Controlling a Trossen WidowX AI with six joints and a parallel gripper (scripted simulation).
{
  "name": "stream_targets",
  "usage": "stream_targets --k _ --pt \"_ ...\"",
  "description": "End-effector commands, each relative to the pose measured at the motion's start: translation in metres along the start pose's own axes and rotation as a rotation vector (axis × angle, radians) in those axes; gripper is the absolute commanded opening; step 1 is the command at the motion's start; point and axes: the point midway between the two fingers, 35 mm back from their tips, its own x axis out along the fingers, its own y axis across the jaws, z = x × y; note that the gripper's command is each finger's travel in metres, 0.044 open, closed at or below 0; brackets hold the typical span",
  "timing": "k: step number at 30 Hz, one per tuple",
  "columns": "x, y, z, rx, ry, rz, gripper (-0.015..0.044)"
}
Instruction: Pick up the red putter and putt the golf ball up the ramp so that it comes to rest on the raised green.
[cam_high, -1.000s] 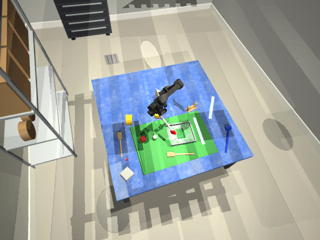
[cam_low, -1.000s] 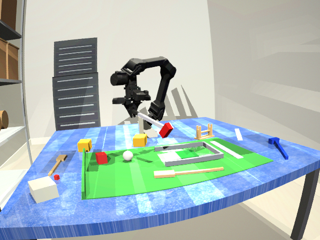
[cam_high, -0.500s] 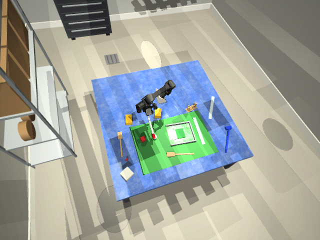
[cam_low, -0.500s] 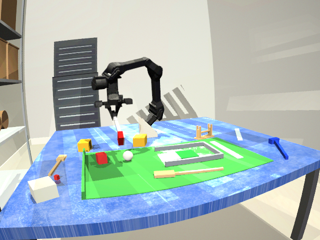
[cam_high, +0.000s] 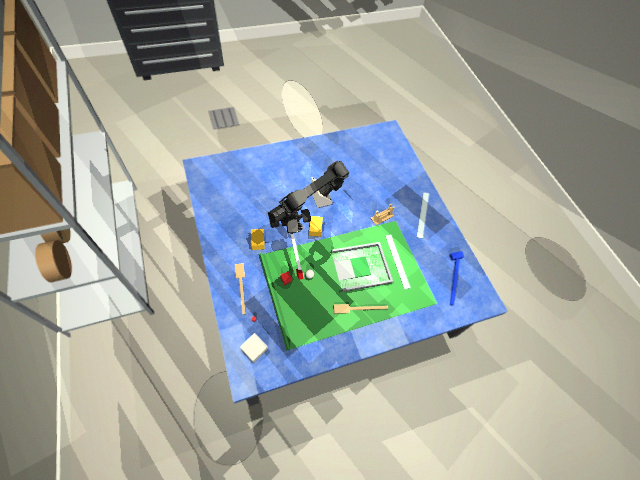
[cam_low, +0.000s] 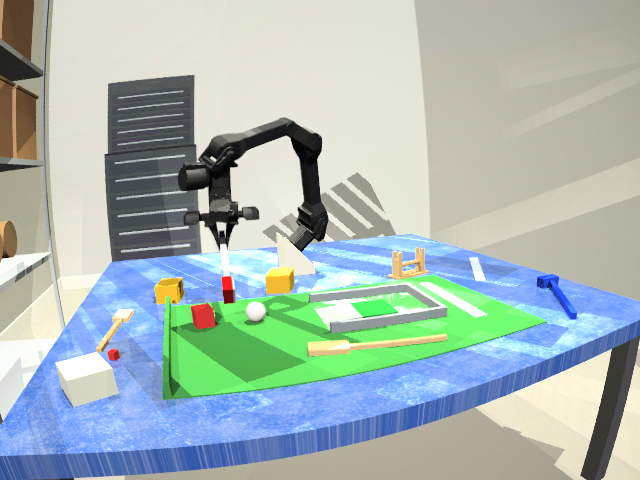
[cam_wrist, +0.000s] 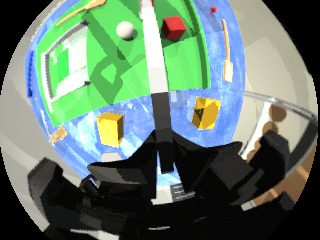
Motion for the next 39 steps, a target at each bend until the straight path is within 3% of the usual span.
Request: stream_targets --k 1,24,39 --pt "0.015 0.0 0.001 0.004 -0.012 0.004 0.0" --pt "0.045 0.001 0.002 0.004 -0.013 0.005 0.0" --pt "0.045 -0.005 0.001 0.003 -0.008 0.003 0.0"
